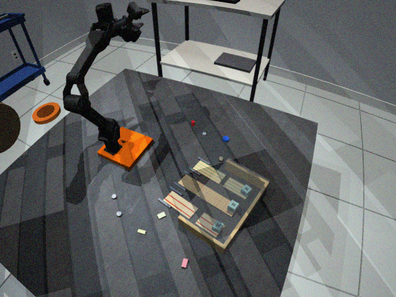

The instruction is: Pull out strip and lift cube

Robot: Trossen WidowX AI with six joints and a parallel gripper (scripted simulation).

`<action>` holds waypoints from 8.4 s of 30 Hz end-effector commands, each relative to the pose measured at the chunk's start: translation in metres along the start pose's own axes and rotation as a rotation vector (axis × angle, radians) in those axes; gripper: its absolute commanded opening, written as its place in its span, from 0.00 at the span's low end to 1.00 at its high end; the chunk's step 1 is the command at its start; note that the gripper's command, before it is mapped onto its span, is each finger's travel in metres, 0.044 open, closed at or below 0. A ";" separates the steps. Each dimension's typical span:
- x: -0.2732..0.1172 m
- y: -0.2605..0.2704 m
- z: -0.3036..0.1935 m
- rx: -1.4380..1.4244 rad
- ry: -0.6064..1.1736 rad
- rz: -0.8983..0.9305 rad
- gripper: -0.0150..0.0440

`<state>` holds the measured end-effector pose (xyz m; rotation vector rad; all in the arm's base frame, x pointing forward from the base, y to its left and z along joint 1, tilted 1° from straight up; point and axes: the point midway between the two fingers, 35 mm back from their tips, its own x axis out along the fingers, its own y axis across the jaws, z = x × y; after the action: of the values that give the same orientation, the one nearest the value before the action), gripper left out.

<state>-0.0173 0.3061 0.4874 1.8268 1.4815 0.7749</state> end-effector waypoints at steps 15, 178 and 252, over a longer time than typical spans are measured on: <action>-0.007 0.044 0.252 -0.938 -0.676 -0.174 0.93; -0.213 -0.086 0.630 -0.596 -0.489 -1.552 0.25; -0.221 -0.155 0.553 -0.589 -0.483 -1.554 0.25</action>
<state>0.2932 0.0447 0.0222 0.0987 1.5196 -0.0664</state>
